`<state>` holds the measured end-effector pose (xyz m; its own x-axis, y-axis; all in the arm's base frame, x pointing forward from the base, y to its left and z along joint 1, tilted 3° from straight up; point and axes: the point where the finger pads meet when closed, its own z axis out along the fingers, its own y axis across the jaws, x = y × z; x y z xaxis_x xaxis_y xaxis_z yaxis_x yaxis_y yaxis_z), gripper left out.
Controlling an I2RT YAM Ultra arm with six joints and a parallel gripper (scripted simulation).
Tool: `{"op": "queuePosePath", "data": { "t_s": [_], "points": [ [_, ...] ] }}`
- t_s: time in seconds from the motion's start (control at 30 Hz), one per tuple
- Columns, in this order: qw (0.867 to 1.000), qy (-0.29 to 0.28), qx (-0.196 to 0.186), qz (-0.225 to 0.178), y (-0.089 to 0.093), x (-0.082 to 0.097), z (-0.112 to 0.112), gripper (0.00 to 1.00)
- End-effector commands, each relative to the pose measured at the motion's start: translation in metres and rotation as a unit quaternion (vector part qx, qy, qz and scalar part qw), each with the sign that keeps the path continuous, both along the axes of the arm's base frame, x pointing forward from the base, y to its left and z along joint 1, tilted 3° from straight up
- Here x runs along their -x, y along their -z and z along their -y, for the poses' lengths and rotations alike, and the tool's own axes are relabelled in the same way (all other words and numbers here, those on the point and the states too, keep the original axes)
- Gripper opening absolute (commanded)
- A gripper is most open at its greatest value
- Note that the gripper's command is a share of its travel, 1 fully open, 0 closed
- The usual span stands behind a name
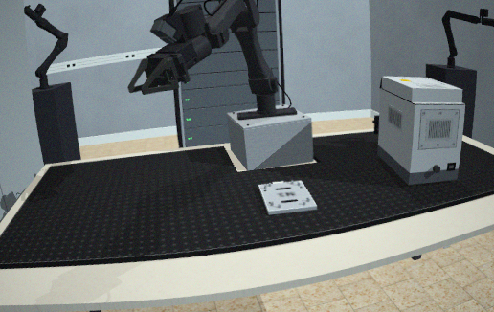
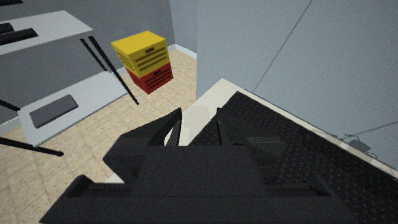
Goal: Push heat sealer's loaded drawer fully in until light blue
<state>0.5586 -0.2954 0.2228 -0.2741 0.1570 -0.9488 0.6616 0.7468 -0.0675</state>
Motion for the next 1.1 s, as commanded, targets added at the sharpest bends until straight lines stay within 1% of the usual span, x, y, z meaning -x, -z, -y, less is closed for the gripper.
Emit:
{"op": "queuePosePath", "data": {
  "t_s": [0.0, 0.03, 0.07, 0.1, 0.2, 0.23, 0.27, 0.3, 0.4, 0.5, 0.53, 0.6, 0.63, 0.67, 0.7, 0.83, 0.93, 0.97, 1.0, 1.03, 1.07],
  "points": [
    [1.000, -0.016, 0.011, 0.020, -0.038, 0.001, -0.010, 0.45],
    [1.000, -0.016, 0.011, 0.020, -0.038, 0.001, -0.010, 0.45],
    [1.000, -0.001, 0.011, 0.021, -0.038, 0.005, -0.005, 0.45],
    [1.000, -0.006, 0.008, 0.022, -0.038, 0.000, -0.015, 0.45],
    [1.000, -0.006, 0.008, 0.025, -0.041, -0.004, -0.027, 0.45],
    [1.000, -0.006, 0.008, 0.025, -0.041, -0.004, -0.027, 0.45],
    [0.999, -0.032, 0.008, 0.010, -0.035, -0.006, -0.034, 0.45],
    [0.999, -0.046, 0.005, 0.002, -0.032, -0.006, -0.038, 0.45],
    [0.999, -0.039, 0.003, -0.001, -0.029, -0.007, -0.048, 0.45],
    [0.999, -0.036, 0.001, 0.003, -0.031, -0.009, -0.059, 0.45],
    [0.998, -0.062, 0.001, -0.011, -0.026, -0.011, -0.066, 0.45],
    [0.998, -0.062, 0.001, -0.011, -0.026, -0.011, -0.066, 0.45],
    [0.998, -0.068, 0.004, -0.004, -0.039, -0.009, -0.057, 0.45],
    [0.997, -0.077, 0.004, -0.006, -0.040, -0.010, -0.061, 0.45],
    [0.996, -0.087, 0.002, -0.009, -0.037, -0.015, -0.077, 0.45],
    [0.997, -0.077, -0.004, -0.016, -0.028, -0.014, -0.090, 0.45],
    [0.997, -0.077, -0.004, -0.015, -0.029, -0.017, -0.102, 0.45],
    [0.997, -0.077, -0.004, -0.015, -0.029, -0.017, -0.102, 0.45],
    [0.994, -0.103, -0.003, -0.026, -0.027, -0.018, -0.109, 0.45],
    [0.993, -0.117, -0.002, -0.024, -0.034, -0.019, -0.111, 0.45],
    [0.993, -0.118, 0.000, -0.021, -0.041, -0.018, -0.105, 0.45]
  ]
}}
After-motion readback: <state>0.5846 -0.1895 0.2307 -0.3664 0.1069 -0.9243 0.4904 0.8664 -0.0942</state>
